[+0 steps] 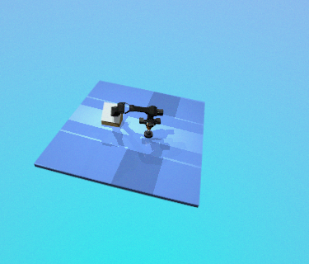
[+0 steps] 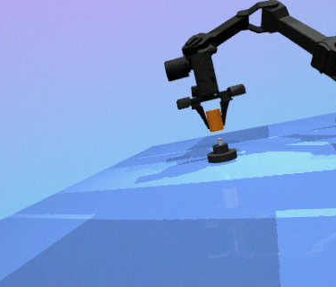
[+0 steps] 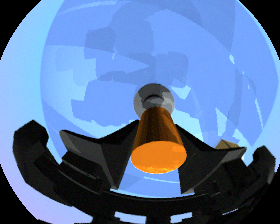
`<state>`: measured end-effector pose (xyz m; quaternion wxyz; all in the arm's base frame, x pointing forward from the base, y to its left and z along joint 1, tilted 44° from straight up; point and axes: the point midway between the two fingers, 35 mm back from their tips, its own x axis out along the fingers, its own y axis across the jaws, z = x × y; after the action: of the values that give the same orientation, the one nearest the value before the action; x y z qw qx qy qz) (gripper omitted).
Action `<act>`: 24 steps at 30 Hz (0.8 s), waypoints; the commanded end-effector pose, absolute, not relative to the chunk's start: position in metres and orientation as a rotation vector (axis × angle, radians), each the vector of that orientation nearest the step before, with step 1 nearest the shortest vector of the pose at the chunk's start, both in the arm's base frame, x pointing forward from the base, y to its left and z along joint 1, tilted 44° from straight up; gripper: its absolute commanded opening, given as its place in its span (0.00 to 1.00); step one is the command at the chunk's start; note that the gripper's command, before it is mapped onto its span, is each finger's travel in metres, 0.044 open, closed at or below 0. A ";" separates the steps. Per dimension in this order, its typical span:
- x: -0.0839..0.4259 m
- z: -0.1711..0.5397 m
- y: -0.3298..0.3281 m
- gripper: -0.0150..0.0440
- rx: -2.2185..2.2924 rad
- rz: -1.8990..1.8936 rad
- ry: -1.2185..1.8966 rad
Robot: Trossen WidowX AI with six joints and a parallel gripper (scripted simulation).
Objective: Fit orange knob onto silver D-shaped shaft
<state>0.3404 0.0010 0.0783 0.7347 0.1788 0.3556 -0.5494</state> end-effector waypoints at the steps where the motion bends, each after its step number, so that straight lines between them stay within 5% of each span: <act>1: 0.342 0.080 0.001 0.25 0.476 -1.247 0.717; 24: 0.341 0.079 0.002 0.25 0.999 -1.470 0.298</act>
<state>0.3402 0.0002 0.0784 0.6271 0.4216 0.1435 -0.6391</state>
